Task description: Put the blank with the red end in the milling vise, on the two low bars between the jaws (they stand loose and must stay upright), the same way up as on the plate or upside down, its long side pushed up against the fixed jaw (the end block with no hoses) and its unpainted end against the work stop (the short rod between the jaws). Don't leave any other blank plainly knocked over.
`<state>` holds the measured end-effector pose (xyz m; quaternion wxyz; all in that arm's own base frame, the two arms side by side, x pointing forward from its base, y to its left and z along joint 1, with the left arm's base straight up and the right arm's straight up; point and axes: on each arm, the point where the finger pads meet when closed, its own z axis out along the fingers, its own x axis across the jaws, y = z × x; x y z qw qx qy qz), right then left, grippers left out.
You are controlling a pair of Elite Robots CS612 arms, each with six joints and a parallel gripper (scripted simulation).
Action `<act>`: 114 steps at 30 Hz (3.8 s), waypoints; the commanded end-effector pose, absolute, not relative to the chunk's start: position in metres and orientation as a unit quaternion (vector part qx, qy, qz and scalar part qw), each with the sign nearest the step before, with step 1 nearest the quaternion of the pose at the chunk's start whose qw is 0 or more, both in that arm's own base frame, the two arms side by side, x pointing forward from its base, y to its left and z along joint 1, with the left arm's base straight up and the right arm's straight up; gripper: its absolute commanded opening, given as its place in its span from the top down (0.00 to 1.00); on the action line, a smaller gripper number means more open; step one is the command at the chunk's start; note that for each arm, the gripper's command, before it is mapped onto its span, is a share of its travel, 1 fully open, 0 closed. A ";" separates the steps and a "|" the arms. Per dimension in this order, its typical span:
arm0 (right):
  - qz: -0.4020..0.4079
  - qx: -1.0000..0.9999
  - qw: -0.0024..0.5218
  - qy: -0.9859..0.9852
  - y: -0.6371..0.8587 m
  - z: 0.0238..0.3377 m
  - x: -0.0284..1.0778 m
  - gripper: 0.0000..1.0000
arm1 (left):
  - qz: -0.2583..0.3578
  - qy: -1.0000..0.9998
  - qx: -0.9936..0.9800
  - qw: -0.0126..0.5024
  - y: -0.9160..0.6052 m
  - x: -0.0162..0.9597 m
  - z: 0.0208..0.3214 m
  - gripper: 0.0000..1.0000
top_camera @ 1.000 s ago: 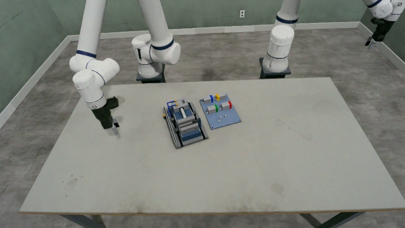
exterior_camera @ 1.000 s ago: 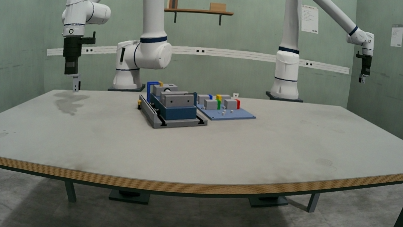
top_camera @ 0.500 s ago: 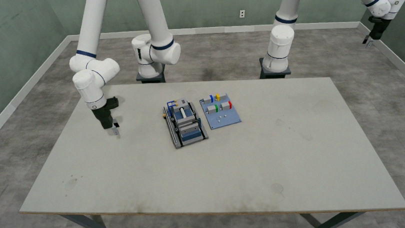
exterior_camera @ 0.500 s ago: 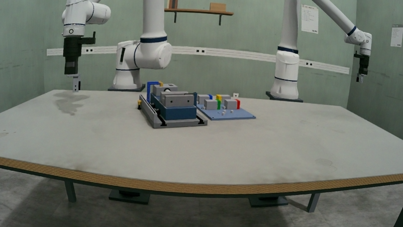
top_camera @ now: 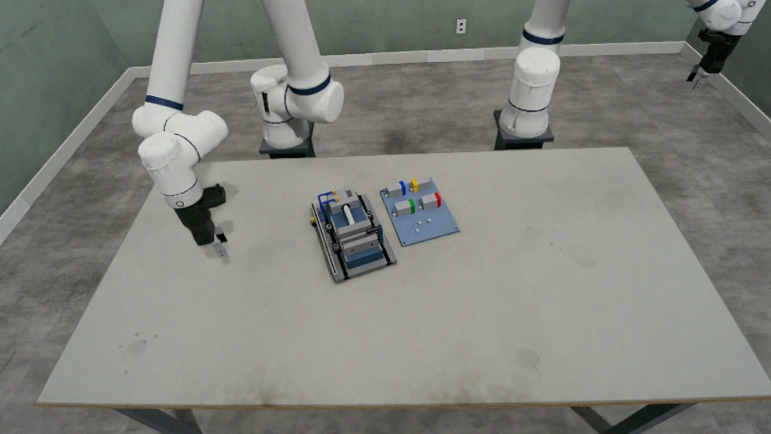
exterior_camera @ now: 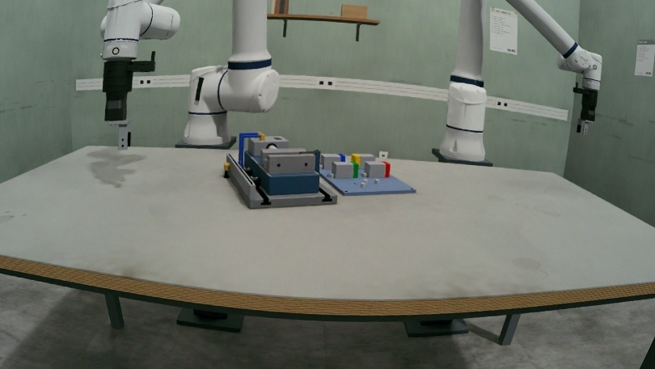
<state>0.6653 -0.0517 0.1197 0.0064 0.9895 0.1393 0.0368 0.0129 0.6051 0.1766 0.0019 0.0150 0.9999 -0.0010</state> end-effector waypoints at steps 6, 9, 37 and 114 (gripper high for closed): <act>0.038 0.989 0.007 0.139 -0.052 0.121 0.666 0.00 | 0.000 1.000 0.008 0.001 0.605 0.008 0.177 0.00; 0.038 0.989 0.007 0.139 -0.052 0.121 0.666 0.00 | 0.000 1.000 0.006 0.001 0.605 0.006 0.177 0.00; 0.038 0.989 0.007 0.139 -0.052 0.121 0.666 0.00 | 0.000 1.000 0.002 0.000 0.604 0.003 0.177 0.00; 0.001 0.990 0.000 0.141 0.045 0.156 0.623 0.00 | 0.000 1.000 0.002 0.000 0.604 0.003 0.177 0.00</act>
